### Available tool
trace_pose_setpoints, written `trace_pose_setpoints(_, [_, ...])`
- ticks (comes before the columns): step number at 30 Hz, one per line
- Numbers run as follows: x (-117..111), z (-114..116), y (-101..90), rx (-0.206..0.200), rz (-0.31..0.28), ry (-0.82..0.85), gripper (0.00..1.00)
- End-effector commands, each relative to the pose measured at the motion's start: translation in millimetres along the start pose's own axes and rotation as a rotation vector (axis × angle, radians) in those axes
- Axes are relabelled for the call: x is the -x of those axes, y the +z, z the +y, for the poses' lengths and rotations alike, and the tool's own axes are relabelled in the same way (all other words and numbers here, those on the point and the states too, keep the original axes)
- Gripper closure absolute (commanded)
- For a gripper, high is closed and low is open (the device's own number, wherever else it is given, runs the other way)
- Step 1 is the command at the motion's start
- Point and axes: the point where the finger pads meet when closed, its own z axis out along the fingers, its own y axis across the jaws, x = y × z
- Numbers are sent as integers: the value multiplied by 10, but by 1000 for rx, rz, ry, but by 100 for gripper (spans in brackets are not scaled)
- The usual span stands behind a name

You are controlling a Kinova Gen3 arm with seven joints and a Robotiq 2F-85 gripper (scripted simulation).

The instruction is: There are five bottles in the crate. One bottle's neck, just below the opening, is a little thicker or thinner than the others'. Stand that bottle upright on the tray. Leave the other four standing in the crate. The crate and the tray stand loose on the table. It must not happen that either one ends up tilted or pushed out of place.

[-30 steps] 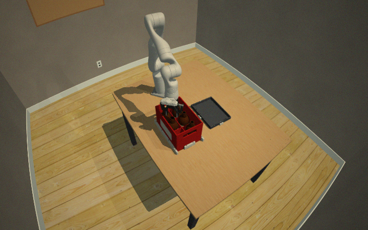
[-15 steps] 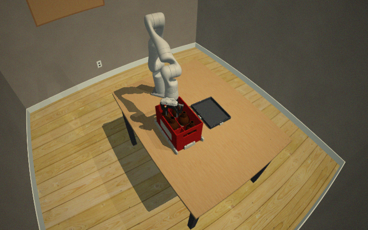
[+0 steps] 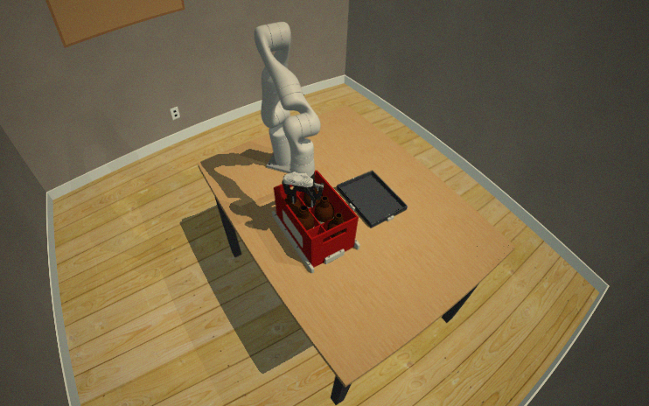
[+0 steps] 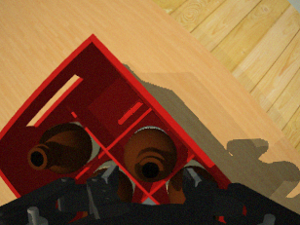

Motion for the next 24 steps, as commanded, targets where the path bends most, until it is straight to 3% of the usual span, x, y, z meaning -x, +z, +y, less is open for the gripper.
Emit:
trace_pose_setpoints(1, [-3, -2, -4, -1, 1, 0, 36])
trace_pose_setpoints(24, [-3, -2, 155, -1, 1, 0, 36])
